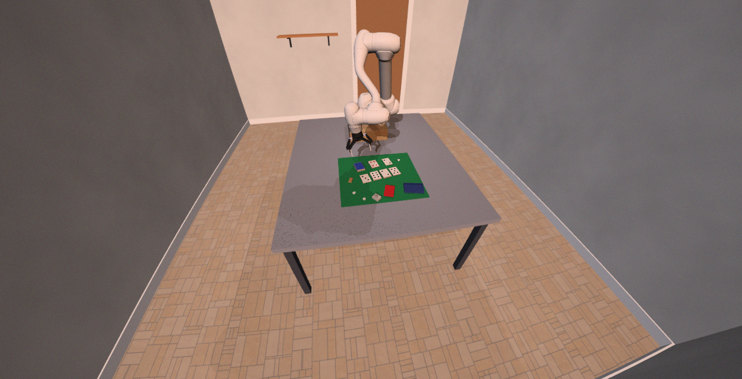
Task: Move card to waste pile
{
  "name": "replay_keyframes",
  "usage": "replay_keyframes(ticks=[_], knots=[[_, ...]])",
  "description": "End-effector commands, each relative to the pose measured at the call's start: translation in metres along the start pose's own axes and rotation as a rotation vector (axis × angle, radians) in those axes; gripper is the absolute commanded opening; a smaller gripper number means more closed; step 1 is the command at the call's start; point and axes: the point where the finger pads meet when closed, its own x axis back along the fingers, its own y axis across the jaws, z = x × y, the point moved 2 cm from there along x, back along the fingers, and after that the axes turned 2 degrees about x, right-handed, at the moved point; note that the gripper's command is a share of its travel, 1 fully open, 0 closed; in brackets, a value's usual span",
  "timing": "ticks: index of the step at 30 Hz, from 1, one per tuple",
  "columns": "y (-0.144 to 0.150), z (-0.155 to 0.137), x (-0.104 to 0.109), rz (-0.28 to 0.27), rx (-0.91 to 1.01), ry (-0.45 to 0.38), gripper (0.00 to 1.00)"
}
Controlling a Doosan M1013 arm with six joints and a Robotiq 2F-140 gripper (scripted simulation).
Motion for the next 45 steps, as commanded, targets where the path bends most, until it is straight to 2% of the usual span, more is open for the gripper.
replay_keyframes(ticks=[1, 3, 14, 19, 24, 26, 30, 41, 43, 44, 45], knots=[[-0.0177, -0.0251, -0.0087, 0.148, 0.073, -0.088, 1.00], [-0.0206, -0.0325, -0.0082, 0.179, 0.096, -0.111, 1.00], [-0.0207, -0.0329, -0.0082, 0.181, 0.107, -0.111, 1.00], [-0.0208, -0.0328, -0.0083, 0.186, 0.197, -0.102, 1.00], [-0.0209, -0.0326, -0.0084, 0.198, 0.419, -0.081, 1.00], [-0.0209, -0.0326, -0.0084, 0.198, 0.419, -0.081, 1.00], [-0.0212, -0.0323, -0.0087, 0.211, 0.697, -0.052, 1.00], [-0.0215, -0.0314, -0.0095, 0.250, 1.256, 0.035, 1.00], [-0.0215, -0.0314, -0.0095, 0.250, 1.256, 0.035, 1.00], [-0.0215, -0.0313, -0.0096, 0.256, 1.407, 0.059, 1.00], [-0.0215, -0.0312, -0.0097, 0.259, 1.448, 0.067, 1.00]])
